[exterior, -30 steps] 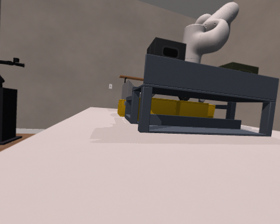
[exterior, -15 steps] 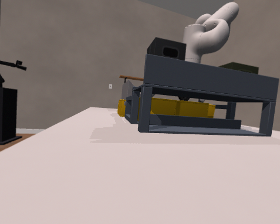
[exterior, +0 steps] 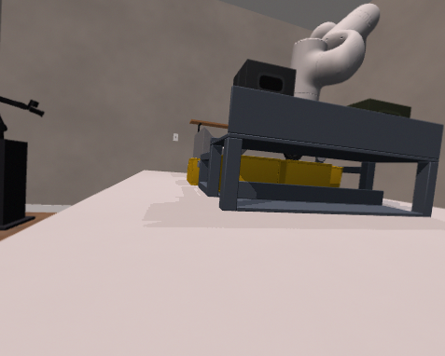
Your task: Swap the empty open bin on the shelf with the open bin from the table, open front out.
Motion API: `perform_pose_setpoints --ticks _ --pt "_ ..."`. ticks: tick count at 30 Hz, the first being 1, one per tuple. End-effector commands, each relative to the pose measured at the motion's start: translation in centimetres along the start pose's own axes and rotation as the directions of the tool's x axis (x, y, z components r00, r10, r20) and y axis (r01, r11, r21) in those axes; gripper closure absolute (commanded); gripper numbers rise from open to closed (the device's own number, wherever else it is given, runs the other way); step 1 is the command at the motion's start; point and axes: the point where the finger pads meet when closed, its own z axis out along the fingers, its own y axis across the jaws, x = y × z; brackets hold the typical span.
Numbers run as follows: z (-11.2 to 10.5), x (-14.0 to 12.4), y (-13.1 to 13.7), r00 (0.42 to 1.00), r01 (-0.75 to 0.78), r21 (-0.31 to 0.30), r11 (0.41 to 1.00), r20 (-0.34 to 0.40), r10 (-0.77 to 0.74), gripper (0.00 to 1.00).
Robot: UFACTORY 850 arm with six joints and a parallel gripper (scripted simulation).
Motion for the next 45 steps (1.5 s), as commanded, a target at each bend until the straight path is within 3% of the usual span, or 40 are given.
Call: perform_pose_setpoints --ticks 1,45 --pt "-0.1 -0.2 0.0 1.000 0.000 0.000 1.000 0.003 0.000 1.00" --pt "-0.1 -1.8 0.0 1.000 0.001 0.000 1.000 0.022 -0.001 1.00"
